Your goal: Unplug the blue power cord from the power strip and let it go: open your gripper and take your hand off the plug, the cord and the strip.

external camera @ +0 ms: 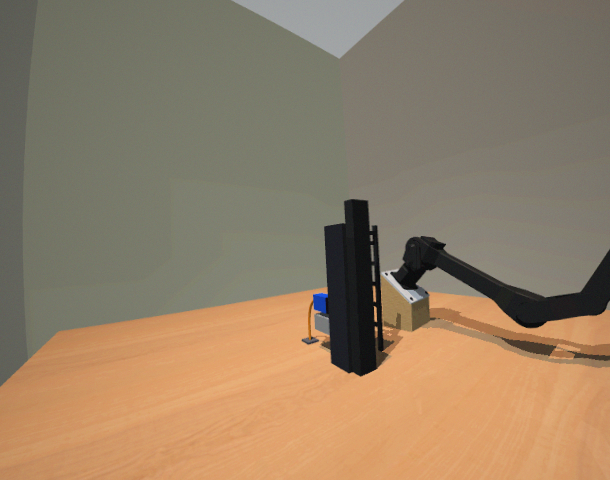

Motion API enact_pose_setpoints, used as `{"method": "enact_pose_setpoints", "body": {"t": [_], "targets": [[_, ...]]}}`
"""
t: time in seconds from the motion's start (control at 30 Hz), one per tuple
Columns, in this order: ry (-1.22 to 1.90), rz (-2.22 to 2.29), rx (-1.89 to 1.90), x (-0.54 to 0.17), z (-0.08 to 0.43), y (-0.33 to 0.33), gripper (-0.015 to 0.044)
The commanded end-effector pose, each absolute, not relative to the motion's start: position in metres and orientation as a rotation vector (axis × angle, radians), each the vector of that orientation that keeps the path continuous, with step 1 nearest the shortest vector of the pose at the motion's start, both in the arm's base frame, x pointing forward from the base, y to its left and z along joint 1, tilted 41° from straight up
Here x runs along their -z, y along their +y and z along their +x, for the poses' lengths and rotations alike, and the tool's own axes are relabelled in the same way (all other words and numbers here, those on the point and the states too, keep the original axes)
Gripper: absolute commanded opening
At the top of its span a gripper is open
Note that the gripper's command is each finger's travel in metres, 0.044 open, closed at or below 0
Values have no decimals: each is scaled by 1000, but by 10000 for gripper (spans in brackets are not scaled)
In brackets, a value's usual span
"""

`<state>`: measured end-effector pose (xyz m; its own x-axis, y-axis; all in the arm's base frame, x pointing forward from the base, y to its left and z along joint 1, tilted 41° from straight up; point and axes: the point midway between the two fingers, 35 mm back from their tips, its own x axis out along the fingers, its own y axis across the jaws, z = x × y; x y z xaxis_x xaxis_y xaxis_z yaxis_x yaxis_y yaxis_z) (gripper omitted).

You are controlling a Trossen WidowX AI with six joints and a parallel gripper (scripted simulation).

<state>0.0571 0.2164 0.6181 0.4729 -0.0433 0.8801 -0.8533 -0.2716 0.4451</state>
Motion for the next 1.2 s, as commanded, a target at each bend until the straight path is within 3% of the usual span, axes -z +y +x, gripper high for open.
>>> {"method": "enact_pose_setpoints", "body": {"t": [0.0, 0.27, 0.7, 1.17], "targets": [[-782, 1675, -963, -619, 56, 214, 374], [-763, 2155, -1095, -636, 48, 115, 164], [-770, 2971, -1305, -614, 78, -37, 160], [-880, 4117, -1421, -515, 181, -183, 160]]}}
